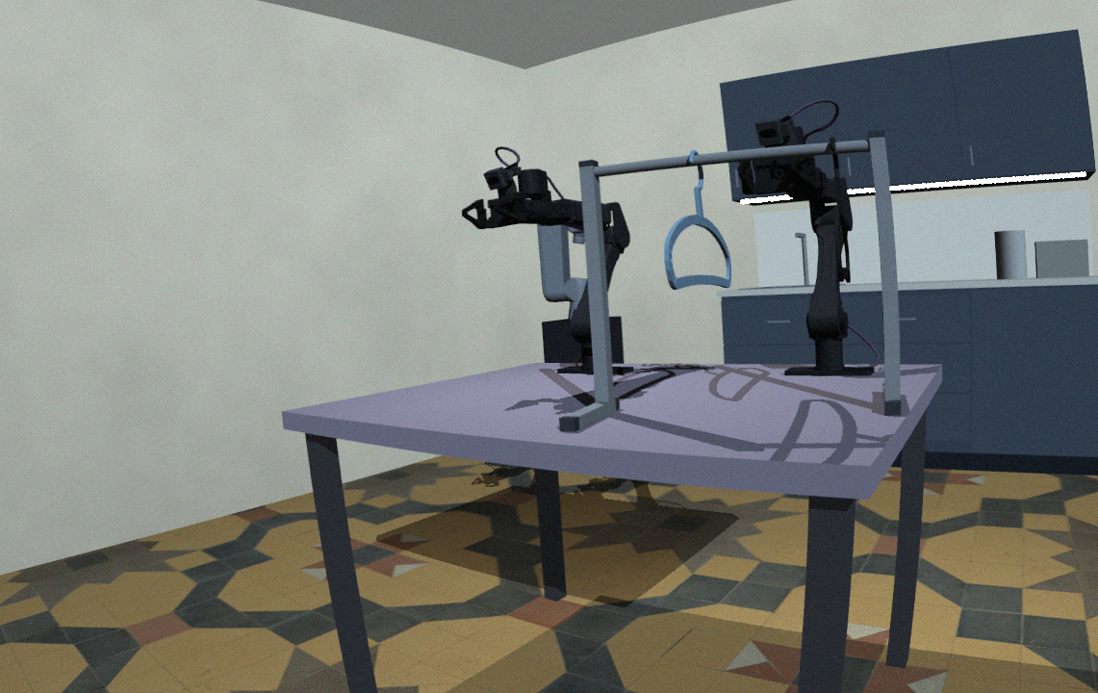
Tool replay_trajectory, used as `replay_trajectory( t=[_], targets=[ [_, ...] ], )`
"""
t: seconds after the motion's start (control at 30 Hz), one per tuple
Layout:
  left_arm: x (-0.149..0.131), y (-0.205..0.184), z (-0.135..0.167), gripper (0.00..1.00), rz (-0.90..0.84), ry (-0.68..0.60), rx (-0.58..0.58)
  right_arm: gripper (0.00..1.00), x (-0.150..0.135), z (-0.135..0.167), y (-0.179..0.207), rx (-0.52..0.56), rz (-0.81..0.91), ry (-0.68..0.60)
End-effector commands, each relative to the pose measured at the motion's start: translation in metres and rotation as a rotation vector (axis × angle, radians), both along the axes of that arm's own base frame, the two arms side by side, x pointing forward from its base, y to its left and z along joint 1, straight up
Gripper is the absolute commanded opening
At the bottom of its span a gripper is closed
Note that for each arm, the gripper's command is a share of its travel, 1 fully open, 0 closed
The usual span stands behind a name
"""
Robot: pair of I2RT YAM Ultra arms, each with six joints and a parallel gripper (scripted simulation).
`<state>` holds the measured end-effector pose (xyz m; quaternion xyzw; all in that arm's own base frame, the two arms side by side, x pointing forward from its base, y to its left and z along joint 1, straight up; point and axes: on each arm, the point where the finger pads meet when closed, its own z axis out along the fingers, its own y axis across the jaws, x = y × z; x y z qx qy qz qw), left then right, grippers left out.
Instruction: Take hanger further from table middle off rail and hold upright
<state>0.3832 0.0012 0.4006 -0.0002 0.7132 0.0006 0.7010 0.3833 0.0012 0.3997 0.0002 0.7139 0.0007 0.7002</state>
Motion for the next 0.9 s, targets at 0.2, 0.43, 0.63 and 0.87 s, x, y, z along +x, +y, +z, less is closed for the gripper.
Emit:
replay_trajectory(
  t=[0.2,0.43,0.63,0.87],
  targets=[
    [-0.002,0.0,0.007,1.0,-0.001,-0.017,-0.001,1.0,-0.002,0.008,0.0,-0.001,-0.001,-0.019],
    [-0.002,0.0,0.007,1.0,-0.001,-0.017,-0.001,1.0,-0.002,0.008,0.0,-0.001,-0.001,-0.019],
    [-0.001,-0.002,0.001,0.77,-0.016,0.013,0.005,1.0,-0.004,0.009,0.006,0.01,0.033,-0.028],
    [0.005,0.025,-0.021,0.31,-0.016,0.192,-0.001,1.0,-0.051,0.022,0.084,0.063,0.39,-0.119]
  ],
)
